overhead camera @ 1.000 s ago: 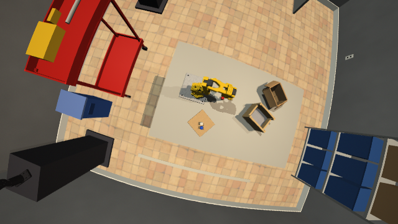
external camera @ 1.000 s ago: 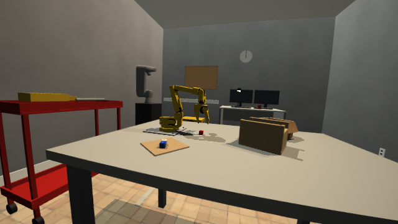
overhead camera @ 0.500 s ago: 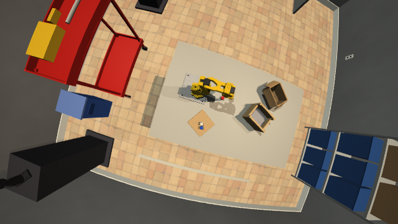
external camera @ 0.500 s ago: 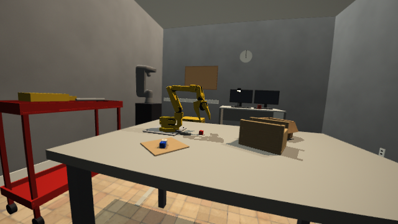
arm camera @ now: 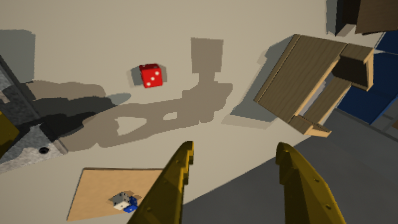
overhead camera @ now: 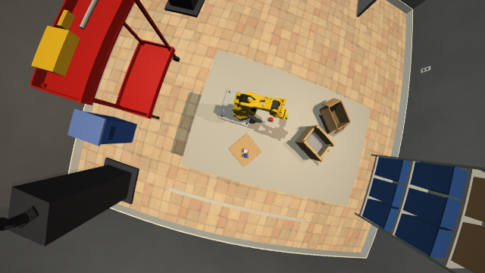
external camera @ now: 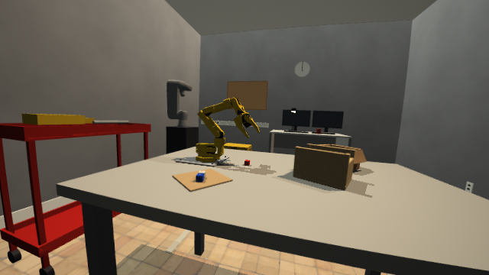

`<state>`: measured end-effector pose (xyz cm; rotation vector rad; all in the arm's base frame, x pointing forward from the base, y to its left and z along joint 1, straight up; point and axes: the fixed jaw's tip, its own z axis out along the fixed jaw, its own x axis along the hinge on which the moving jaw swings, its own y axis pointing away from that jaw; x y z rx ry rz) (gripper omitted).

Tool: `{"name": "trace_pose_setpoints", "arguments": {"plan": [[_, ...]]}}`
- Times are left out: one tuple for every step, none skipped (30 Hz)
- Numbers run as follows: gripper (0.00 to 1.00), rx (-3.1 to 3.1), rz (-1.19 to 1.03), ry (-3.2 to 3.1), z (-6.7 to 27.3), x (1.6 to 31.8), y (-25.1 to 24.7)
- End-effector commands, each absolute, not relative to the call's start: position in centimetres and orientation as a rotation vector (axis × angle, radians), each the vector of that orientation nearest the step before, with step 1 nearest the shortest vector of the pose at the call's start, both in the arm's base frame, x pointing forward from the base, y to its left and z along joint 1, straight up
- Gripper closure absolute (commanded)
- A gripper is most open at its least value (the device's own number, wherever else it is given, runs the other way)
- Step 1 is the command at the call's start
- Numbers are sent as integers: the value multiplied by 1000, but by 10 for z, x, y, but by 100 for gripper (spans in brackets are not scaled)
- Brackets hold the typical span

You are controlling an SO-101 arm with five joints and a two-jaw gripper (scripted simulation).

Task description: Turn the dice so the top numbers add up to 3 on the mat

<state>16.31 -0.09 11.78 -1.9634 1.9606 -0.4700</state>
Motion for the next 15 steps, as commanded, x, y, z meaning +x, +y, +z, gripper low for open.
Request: {"name": "trace_pose_setpoints", "arguments": {"plan": [[72,-1947,-499,1927,124,163,1],[72,-1946,-500,1926,124,163,1],[72,-1946,-500,1926,124,163,1],[72,-1946,-500,1926,124,163,1],[72,-1946,-500,1926,124,163,1],[72,-1946,-500,1926,124,163,1],[72,-1946,-500,1927,124,163,1],[72,-1945,-500,1927,124,163,1],[72,-1944,-499,1928,124,163,1],[72,-1942,-498,1930,124,163,1],[72,-1940,-497,1933,124,163,1],[72,-1936,-495,1937,124,163,1],[72,-1931,-492,1942,124,163,1],[72,-1925,-489,1949,124,163,1],[72,-1918,-485,1956,124,163,1]]}}
